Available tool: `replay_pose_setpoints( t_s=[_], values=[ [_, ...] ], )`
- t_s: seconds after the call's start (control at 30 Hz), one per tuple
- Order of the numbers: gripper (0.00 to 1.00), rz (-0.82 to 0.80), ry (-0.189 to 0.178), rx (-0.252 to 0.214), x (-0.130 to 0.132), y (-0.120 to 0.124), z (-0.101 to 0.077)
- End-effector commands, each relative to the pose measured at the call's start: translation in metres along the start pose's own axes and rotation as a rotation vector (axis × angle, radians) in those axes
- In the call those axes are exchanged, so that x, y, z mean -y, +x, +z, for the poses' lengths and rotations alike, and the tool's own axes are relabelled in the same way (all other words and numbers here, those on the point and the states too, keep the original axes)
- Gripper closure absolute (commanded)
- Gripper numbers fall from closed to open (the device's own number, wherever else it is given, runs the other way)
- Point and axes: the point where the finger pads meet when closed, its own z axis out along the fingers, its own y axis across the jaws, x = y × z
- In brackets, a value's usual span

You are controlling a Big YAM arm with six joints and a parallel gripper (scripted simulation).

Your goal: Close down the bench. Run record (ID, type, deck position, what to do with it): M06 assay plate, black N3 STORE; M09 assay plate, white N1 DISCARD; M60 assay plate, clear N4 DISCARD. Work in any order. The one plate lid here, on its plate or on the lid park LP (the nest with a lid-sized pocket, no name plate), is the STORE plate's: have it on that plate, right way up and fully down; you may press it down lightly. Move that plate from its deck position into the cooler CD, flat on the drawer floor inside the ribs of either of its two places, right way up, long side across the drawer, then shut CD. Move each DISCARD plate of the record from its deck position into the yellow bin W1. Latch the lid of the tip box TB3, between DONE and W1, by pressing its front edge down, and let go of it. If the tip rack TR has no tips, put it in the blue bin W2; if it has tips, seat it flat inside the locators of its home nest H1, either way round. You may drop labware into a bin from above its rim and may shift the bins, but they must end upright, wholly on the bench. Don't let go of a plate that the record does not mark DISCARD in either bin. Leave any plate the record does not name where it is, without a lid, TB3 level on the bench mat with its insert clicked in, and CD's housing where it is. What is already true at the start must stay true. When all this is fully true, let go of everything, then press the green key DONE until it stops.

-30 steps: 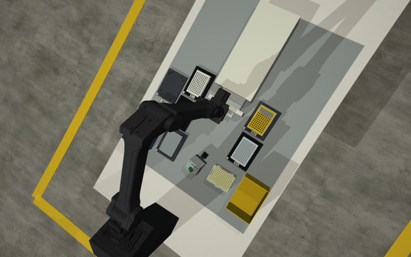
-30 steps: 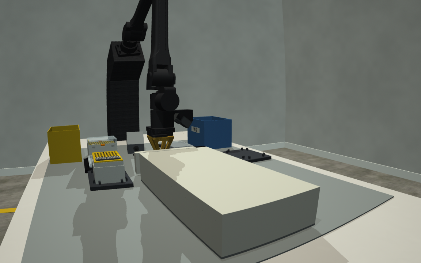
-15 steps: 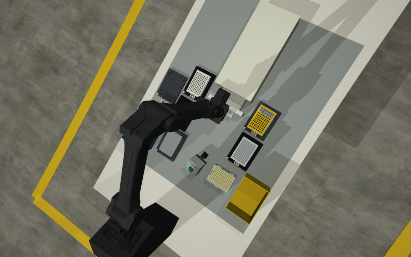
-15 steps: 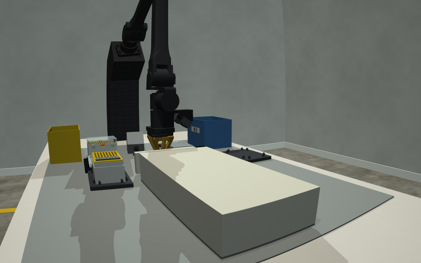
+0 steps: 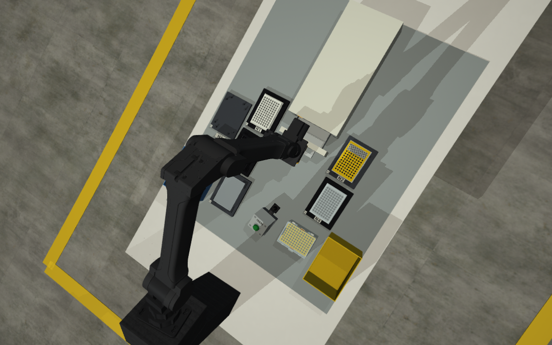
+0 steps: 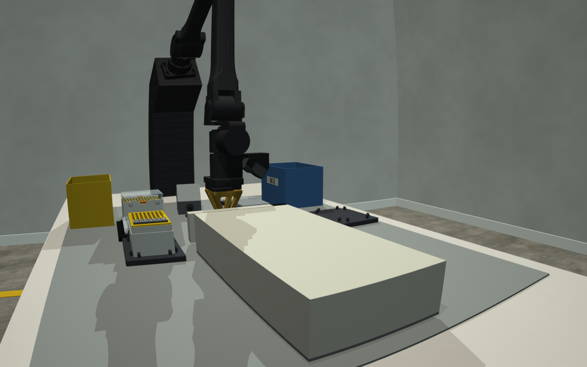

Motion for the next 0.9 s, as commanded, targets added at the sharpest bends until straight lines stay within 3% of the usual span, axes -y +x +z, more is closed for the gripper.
replay_pose_setpoints(
  t_s=[0.0, 0.37, 0.53, 0.57, 0.67, 0.73, 0.87],
  values=[
    [0.7, 0.007, -0.04, 0.006, -0.021, -0.007, 0.005],
    [0.7, 0.006, -0.012, 0.007, -0.02, -0.008, -0.001],
    [0.7, 0.007, -0.033, 0.007, -0.032, -0.007, 0.004],
    [0.7, 0.006, -0.018, 0.007, -0.029, -0.007, 0.003],
    [0.7, 0.007, -0.029, 0.007, -0.035, -0.007, 0.001],
    [0.7, 0.006, -0.016, 0.007, -0.035, -0.007, 0.001],
    [0.7, 0.007, -0.044, 0.007, -0.045, -0.007, 0.003]
  ],
)
